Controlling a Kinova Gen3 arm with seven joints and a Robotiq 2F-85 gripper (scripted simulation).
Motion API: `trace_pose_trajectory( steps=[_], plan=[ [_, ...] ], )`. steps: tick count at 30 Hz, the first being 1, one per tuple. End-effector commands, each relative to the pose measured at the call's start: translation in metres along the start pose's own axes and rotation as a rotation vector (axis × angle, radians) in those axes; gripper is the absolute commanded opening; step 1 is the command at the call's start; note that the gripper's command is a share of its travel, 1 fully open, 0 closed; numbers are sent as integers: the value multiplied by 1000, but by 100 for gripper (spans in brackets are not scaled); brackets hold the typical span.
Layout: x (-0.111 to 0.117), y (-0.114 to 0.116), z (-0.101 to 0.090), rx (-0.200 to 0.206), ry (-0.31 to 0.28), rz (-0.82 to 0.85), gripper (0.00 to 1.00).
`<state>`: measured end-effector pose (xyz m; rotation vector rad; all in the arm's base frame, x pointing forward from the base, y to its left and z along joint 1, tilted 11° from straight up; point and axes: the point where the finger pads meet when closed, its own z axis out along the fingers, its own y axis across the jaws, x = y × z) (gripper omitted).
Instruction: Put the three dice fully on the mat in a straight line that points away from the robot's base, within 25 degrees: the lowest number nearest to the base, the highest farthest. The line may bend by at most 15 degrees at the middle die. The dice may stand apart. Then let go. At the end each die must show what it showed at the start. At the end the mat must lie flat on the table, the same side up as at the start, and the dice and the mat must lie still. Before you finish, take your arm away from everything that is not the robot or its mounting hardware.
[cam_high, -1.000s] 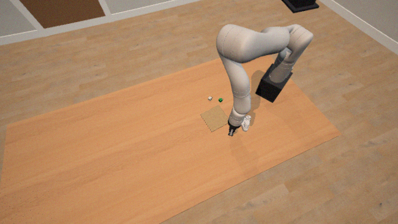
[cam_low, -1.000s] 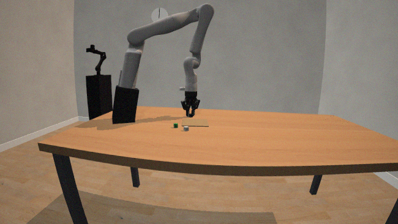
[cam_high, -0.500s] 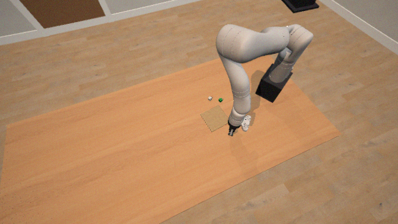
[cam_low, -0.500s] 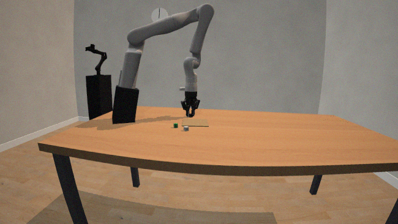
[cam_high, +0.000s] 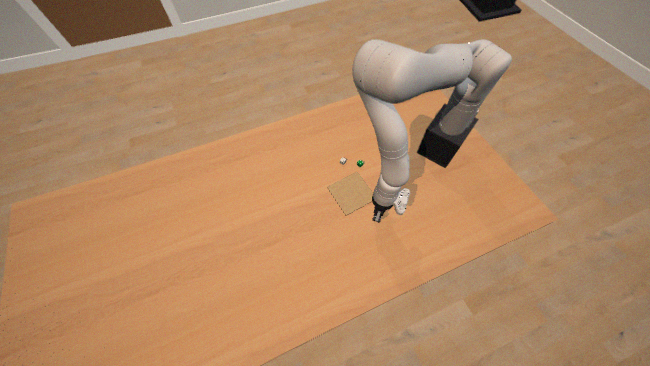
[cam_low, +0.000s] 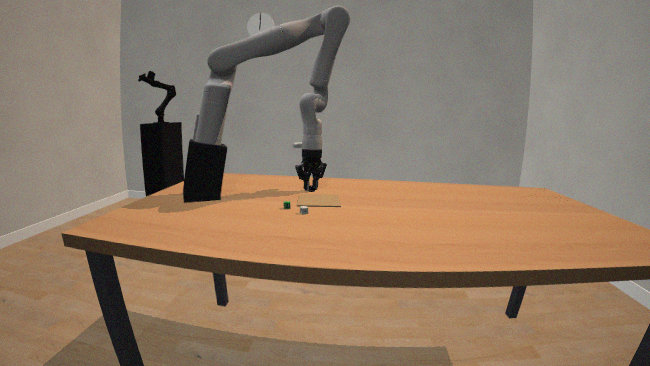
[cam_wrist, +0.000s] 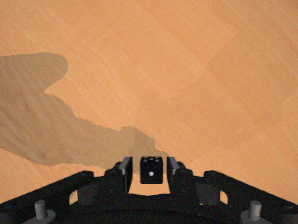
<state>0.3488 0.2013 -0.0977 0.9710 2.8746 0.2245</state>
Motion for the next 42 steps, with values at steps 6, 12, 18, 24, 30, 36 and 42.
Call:
trace_pose_trajectory(
  steps=[6,12,18,24,30,36,42],
  plan=[
    [-1,3,0,-6,-3,-1,15],
    [-1,3,0,-6,-3,-2,15],
    [-1,3,0,-6,-3,-2,15],
    [-1,3,0,-6,-3,-2,15],
    [-1,3,0,-6,-3,-2,15],
    [-1,3,0,-6,-3,-2,15],
    [-1,3,0,-6,-3,-2,15]
  ],
)
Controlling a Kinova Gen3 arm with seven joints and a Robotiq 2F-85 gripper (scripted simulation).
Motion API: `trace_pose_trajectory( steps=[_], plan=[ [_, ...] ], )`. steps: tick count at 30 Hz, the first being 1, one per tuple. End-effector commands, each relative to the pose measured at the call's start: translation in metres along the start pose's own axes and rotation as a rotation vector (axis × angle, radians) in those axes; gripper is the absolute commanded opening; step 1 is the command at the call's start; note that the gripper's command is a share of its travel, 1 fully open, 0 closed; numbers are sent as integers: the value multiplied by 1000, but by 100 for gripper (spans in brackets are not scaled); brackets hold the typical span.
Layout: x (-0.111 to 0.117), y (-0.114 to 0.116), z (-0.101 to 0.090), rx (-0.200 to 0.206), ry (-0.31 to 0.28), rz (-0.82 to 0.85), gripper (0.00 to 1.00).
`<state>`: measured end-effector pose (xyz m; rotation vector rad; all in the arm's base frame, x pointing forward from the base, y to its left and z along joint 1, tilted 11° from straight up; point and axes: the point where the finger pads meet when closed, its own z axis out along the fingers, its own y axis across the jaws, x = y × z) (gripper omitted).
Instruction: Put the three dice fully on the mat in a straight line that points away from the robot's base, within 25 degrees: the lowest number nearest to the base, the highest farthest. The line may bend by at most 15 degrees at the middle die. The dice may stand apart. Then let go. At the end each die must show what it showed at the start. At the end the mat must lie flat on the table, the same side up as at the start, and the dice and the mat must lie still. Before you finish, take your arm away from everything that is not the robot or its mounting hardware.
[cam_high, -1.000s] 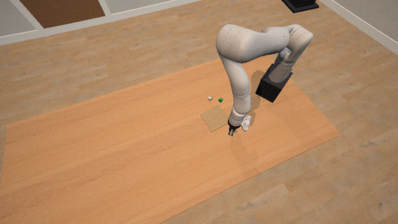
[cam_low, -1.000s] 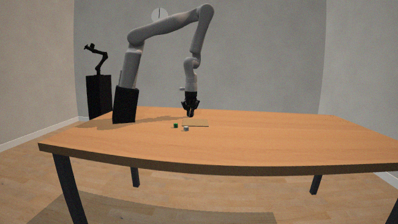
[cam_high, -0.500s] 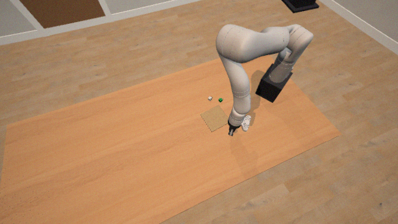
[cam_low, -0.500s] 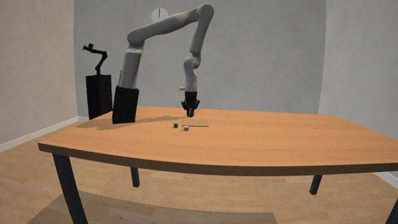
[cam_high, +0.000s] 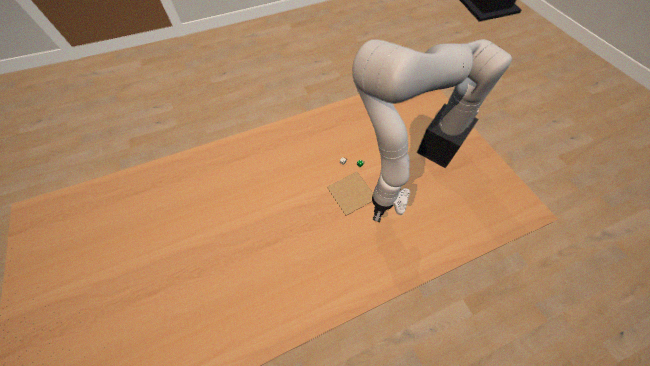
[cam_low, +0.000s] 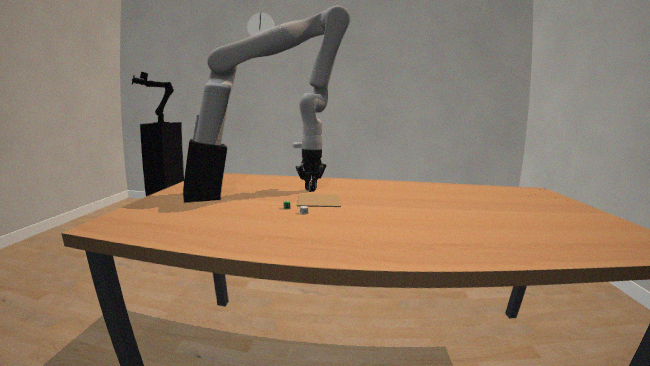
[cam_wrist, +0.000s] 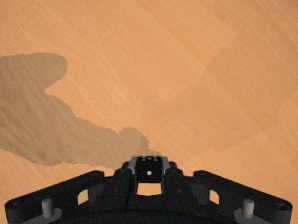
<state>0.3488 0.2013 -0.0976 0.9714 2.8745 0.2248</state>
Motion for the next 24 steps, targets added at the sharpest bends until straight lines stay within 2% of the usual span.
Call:
trace_pose_trajectory(
  steps=[1,6,15,17,24],
  plan=[
    [-1,2,-1,-5,-2,-2,15],
    [0,1,-13,-3,-1,-2,15],
    [0,0,-64,-2,-1,-1,15],
    [0,0,-64,-2,-1,-1,15],
    [1,0,-93,-2,-1,-1,15]
  ],
)
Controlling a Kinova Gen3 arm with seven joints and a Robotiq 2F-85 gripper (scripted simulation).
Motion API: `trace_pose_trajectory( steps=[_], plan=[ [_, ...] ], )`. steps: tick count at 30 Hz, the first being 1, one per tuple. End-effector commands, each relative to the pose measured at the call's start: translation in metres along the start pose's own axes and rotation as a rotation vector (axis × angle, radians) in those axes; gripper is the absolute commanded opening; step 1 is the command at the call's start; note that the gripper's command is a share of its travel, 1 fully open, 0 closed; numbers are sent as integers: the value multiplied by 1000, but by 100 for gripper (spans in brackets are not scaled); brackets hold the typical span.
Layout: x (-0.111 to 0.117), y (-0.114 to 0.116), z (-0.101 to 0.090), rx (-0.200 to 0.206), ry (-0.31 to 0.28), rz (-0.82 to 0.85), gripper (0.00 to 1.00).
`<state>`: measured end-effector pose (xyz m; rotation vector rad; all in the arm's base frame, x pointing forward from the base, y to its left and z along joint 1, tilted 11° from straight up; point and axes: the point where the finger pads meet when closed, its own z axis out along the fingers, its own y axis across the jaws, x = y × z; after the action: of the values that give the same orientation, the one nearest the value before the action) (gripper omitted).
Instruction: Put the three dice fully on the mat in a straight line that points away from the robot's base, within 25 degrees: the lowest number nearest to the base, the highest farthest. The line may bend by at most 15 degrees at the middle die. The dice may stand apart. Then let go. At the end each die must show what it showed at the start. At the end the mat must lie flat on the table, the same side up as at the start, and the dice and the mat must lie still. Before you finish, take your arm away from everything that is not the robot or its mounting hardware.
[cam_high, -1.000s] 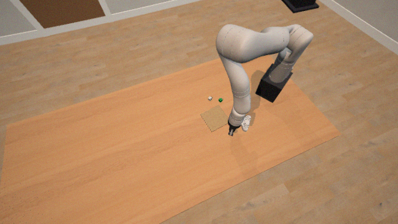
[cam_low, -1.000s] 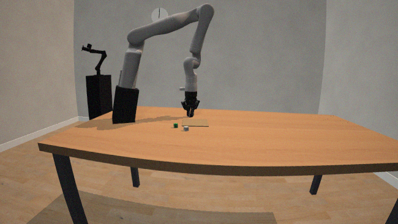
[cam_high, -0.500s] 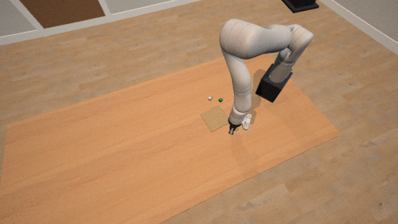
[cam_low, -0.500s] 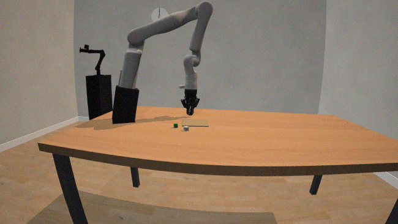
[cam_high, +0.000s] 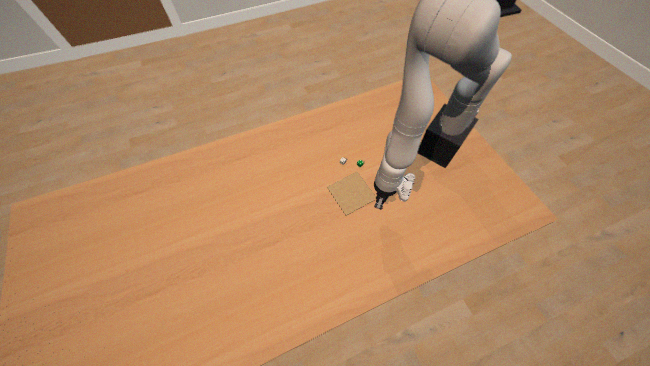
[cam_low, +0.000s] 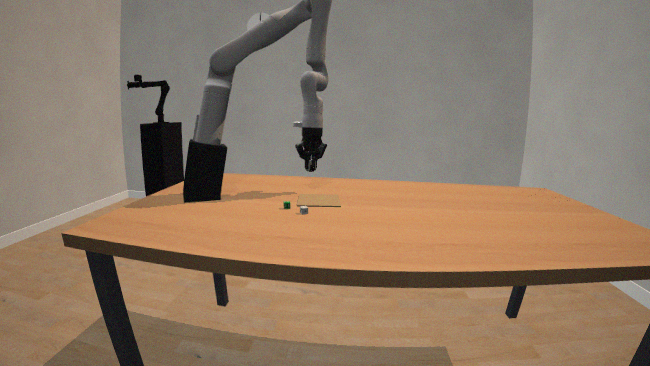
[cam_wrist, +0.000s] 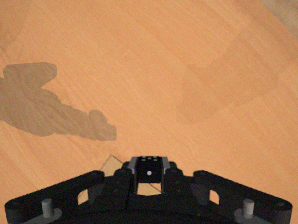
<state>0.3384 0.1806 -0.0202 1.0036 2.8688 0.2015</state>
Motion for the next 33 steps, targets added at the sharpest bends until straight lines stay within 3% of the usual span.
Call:
trace_pose_trajectory(
  steps=[1,19,27,33],
  plan=[
    [9,9,-16,-18,2,-21,15],
    [4,8,-19,-23,-4,-1,15],
    [-20,-15,-17,-18,1,179,15],
    [-49,-46,-18,-18,4,429,15]
  ],
)
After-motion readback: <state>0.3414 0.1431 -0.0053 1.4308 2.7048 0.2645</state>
